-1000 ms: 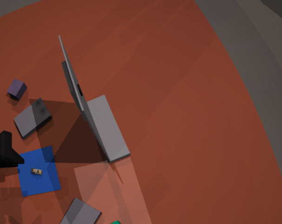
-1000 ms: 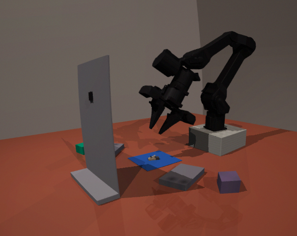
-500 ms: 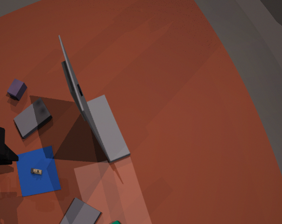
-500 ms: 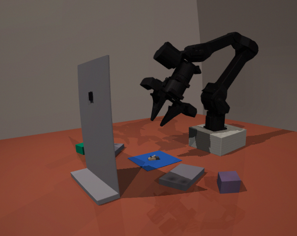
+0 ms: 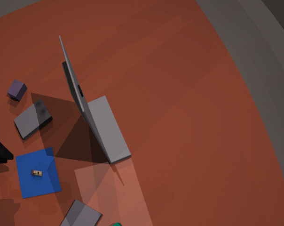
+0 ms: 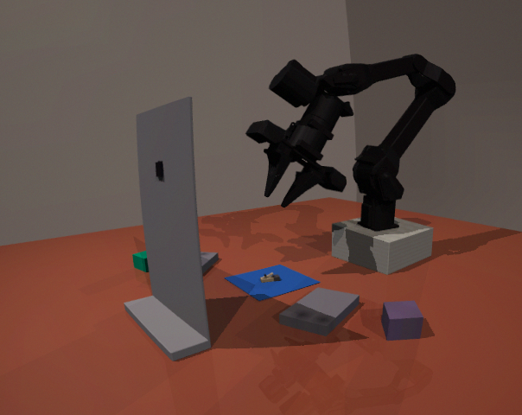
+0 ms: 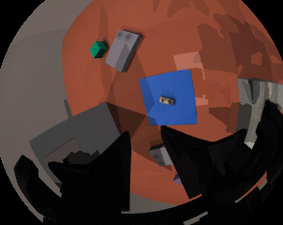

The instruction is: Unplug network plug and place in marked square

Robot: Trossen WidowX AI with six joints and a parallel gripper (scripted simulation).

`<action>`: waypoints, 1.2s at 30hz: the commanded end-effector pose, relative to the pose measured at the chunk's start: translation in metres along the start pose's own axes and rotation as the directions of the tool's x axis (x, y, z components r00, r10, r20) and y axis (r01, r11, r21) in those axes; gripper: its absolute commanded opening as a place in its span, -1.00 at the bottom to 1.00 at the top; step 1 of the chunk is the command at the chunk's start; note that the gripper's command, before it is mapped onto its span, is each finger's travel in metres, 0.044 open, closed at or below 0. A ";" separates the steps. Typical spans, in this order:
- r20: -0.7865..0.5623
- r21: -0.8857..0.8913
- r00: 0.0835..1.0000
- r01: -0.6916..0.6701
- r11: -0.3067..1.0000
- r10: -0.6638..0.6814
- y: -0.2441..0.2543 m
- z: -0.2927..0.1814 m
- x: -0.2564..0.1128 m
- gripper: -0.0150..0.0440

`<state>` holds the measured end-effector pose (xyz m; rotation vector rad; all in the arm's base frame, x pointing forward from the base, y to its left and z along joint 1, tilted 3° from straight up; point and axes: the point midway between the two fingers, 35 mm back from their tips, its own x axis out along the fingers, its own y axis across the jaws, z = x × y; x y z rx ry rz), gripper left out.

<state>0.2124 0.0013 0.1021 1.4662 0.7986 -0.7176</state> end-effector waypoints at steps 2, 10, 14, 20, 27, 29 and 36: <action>-0.004 -0.004 1.000 -0.006 1.000 0.006 0.010 -0.001 -0.011 0.04; -0.005 -0.005 1.000 -0.009 1.000 0.009 0.025 -0.001 -0.031 0.04; -0.005 -0.005 1.000 -0.010 1.000 0.010 0.031 -0.001 -0.041 0.04; -0.006 -0.006 1.000 -0.012 1.000 0.011 0.040 -0.001 -0.057 0.04; -0.006 -0.007 1.000 -0.013 1.000 0.013 0.049 -0.001 -0.075 0.04; -0.006 -0.007 1.000 -0.013 1.000 0.013 0.050 -0.001 -0.077 0.04; -0.006 -0.007 1.000 -0.013 1.000 0.013 0.050 -0.001 -0.077 0.66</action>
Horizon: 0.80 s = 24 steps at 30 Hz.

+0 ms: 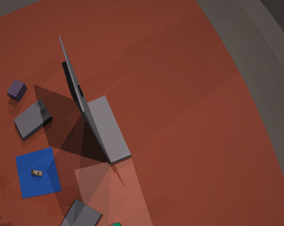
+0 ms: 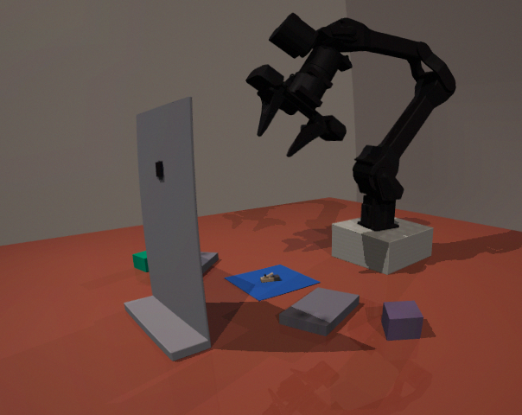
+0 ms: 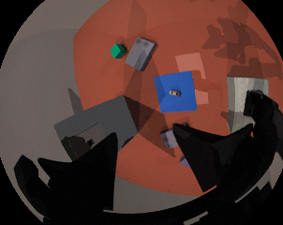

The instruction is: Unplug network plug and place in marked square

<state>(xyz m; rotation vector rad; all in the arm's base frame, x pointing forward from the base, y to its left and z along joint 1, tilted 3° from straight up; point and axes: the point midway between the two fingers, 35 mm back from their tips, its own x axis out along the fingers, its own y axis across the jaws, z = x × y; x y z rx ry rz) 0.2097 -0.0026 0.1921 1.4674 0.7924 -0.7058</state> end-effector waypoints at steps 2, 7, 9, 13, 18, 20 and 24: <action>-0.004 -0.003 1.000 -0.002 1.000 0.002 0.001 -0.001 -0.001 0.84; -0.004 -0.003 1.000 -0.002 1.000 0.002 0.001 -0.001 -0.001 1.00; -0.004 -0.003 1.000 -0.002 1.000 0.002 0.001 -0.001 -0.001 1.00; -0.004 -0.003 1.000 -0.002 1.000 0.002 0.001 -0.001 -0.001 1.00; -0.004 -0.003 1.000 -0.002 1.000 0.002 0.001 -0.001 -0.001 1.00; -0.004 -0.003 1.000 -0.002 1.000 0.002 0.001 -0.001 -0.001 1.00; -0.004 -0.003 1.000 -0.002 1.000 0.002 0.001 -0.001 -0.001 1.00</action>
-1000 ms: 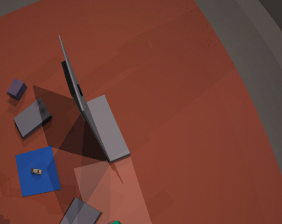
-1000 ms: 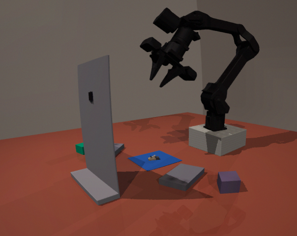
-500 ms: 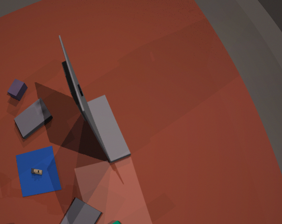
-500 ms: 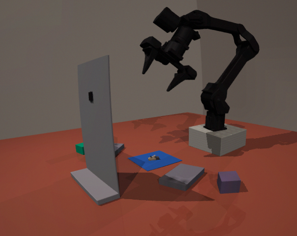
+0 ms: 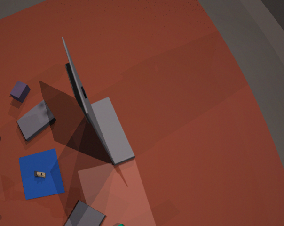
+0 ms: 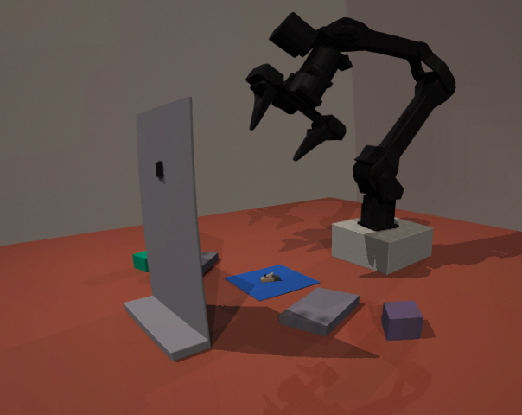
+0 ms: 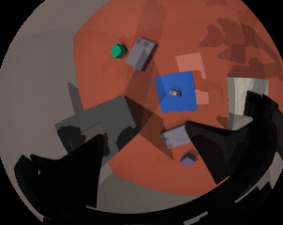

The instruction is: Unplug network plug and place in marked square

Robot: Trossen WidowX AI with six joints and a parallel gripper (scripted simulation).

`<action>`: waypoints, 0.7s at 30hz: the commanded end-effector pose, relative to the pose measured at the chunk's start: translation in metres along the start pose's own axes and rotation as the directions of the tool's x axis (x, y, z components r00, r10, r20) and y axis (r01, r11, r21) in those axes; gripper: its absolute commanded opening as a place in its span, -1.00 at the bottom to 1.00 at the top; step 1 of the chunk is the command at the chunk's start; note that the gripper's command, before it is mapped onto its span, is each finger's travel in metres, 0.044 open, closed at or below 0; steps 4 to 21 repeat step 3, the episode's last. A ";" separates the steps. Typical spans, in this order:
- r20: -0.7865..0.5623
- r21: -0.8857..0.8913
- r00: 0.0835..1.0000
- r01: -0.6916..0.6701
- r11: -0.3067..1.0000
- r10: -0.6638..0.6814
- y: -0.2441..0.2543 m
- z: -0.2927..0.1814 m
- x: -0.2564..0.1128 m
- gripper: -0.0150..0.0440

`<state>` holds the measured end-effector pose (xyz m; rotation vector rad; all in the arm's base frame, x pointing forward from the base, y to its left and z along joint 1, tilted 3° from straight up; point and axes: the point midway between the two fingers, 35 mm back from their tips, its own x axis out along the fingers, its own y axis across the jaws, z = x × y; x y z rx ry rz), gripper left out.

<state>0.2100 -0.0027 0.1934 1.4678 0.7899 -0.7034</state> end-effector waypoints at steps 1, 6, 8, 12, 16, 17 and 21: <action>-0.004 -0.003 1.000 0.001 1.000 -0.001 0.000 -0.001 0.000 1.00; -0.004 -0.003 1.000 0.001 1.000 -0.001 0.000 -0.001 0.000 1.00; -0.004 -0.003 1.000 0.001 1.000 -0.001 0.000 -0.001 0.000 1.00; -0.004 -0.003 1.000 0.001 1.000 -0.001 0.000 -0.001 0.000 1.00; -0.004 -0.003 1.000 0.001 1.000 -0.001 0.000 -0.001 0.000 1.00; -0.004 -0.003 1.000 0.001 1.000 -0.001 0.000 -0.001 0.000 1.00; -0.004 -0.003 1.000 0.001 1.000 -0.001 0.000 -0.001 0.000 1.00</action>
